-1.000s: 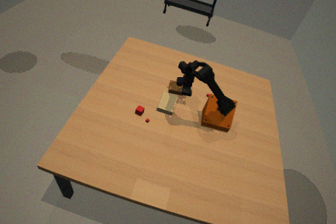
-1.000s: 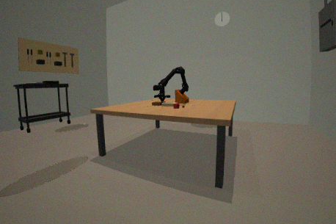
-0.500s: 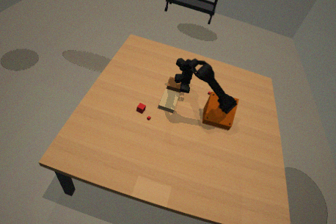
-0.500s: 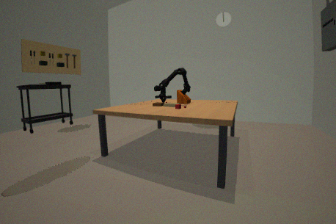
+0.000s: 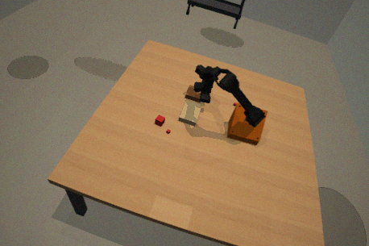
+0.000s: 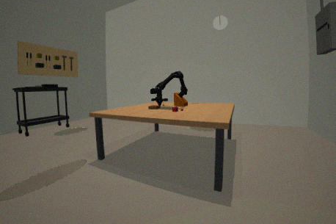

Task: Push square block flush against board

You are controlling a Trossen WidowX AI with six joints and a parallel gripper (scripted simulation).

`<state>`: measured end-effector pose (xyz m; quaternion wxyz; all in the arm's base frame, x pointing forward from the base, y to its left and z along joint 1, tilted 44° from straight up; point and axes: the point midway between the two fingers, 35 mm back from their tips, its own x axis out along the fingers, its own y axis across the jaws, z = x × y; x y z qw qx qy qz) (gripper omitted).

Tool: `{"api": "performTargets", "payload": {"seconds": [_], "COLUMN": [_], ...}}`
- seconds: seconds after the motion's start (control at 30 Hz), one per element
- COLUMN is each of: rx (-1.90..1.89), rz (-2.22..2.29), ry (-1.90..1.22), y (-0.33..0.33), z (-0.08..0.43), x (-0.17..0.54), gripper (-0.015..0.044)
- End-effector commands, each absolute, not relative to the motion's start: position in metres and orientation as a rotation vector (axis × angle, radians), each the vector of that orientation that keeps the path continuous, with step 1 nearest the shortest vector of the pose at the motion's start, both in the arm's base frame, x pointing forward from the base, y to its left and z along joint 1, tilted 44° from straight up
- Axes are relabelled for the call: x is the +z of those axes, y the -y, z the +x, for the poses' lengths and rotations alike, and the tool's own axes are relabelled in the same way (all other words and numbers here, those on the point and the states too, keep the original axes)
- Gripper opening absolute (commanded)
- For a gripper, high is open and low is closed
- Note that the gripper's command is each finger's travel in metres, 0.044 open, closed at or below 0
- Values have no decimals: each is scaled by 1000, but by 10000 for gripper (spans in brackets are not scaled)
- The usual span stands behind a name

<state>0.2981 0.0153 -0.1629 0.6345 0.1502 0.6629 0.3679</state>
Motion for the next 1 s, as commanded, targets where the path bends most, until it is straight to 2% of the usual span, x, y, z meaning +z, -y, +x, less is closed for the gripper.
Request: {"api": "performTargets", "payload": {"seconds": [0.0,0.97], "rx": [845,843], "rz": [344,351], "ry": [-1517,-1518], "y": [-16,-1], "z": [294,256], "x": [-165,-167], "gripper": [0,0]}}
